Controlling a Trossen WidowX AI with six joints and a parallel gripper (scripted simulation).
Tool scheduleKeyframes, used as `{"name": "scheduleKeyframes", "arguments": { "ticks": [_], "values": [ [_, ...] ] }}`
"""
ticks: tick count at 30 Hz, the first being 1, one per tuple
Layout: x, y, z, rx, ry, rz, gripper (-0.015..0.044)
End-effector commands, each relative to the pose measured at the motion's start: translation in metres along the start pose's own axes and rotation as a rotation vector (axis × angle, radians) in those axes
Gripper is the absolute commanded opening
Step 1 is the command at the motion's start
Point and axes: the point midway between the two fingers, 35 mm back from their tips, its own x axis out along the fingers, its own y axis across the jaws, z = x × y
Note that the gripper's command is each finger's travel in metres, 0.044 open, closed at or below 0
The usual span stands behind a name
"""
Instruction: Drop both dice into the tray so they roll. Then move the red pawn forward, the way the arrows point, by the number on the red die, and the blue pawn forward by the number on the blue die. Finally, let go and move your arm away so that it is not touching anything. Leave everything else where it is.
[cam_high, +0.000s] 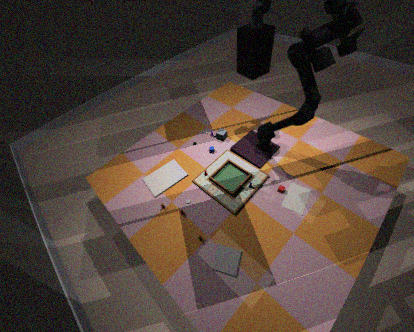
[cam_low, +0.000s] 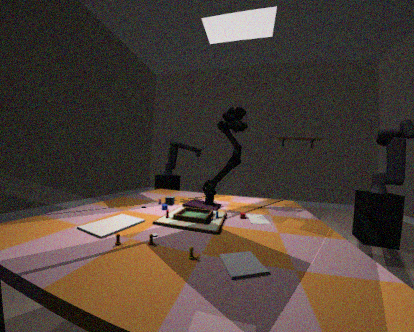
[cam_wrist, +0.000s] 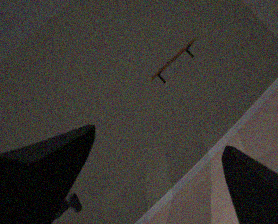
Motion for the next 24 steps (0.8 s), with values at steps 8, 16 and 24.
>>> {"name": "scheduleKeyframes", "arguments": {
  "ticks": [8, 16, 24],
  "values": [
    [-0.011, 0.07, -0.039, -0.029, 0.06, 0.237, 0.0275],
    [-0.057, 0.141, -0.082, -0.027, 0.157, 0.55, 0.0275],
    [-0.126, 0.193, -0.11, 0.011, 0.248, 0.848, 0.0275]
  ]
}}
